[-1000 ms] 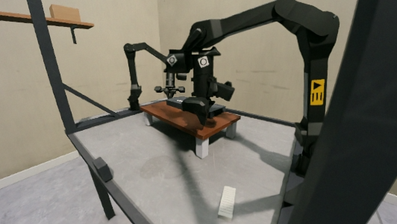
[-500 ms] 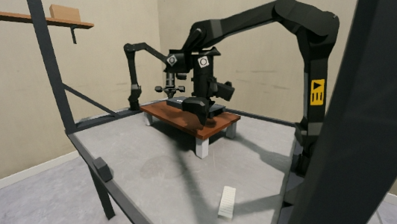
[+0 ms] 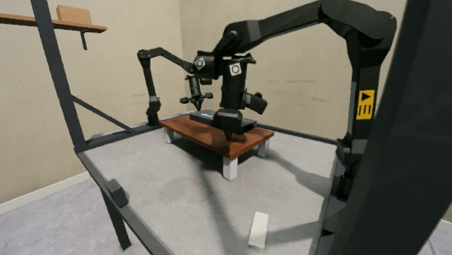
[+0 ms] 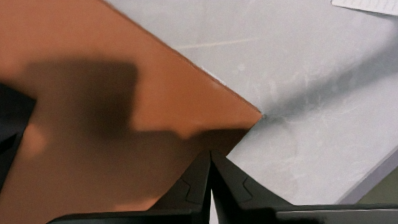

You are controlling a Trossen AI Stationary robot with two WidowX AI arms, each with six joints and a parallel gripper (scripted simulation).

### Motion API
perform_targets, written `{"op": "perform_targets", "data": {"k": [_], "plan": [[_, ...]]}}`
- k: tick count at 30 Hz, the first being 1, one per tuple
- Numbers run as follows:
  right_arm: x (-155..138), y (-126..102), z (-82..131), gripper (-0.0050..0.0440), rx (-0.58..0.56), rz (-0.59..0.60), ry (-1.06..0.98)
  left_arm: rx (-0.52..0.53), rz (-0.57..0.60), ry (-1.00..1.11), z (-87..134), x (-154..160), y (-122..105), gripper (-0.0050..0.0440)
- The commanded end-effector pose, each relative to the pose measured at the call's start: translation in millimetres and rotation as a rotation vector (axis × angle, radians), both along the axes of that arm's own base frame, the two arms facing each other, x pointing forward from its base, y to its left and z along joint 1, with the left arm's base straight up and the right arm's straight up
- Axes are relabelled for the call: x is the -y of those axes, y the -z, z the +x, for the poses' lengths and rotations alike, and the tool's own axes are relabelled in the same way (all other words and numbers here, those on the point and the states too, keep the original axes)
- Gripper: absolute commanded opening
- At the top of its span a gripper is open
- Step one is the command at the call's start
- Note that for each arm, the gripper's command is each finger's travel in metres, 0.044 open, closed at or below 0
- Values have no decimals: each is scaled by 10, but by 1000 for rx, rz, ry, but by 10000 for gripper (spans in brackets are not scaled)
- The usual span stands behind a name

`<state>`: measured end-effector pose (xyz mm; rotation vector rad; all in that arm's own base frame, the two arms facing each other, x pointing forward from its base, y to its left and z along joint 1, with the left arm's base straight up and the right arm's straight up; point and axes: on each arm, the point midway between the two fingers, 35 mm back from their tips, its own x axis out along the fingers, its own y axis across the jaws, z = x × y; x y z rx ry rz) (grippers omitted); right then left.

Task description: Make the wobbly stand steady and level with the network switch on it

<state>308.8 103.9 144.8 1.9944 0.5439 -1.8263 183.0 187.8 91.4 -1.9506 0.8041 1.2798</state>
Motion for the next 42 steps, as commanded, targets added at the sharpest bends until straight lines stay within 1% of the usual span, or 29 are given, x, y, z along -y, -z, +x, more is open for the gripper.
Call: {"op": "perform_targets", "data": {"k": [1, 8, 16, 18, 21, 27, 33, 35, 42], "plan": [[67, -130, 53, -50, 98, 27, -88, 38, 101, 74, 84, -22, -88, -50], [109, -218, 156, -50, 240, 12, -312, 102, 261, 245, 303, 10, -183, -50], [212, -343, 268, -50, 407, -52, -551, 175, 452, 439, 555, 82, -324, -50], [212, -343, 268, -50, 407, -52, -551, 175, 452, 439, 555, 82, -324, -50], [225, -394, 303, -50, 465, -87, -644, 202, 518, 502, 643, 111, -384, -50], [296, -517, 362, -50, 585, -184, -818, 262, 665, 638, 831, 213, -537, -50], [391, -643, 410, -50, 690, -311, -978, 322, 810, 763, 999, 336, -695, -50], [391, -643, 410, -50, 690, -311, -978, 322, 810, 763, 999, 336, -695, -50], [463, -810, 439, -50, 795, -489, -1162, 396, 978, 892, 1172, 509, -911, -50]]}}
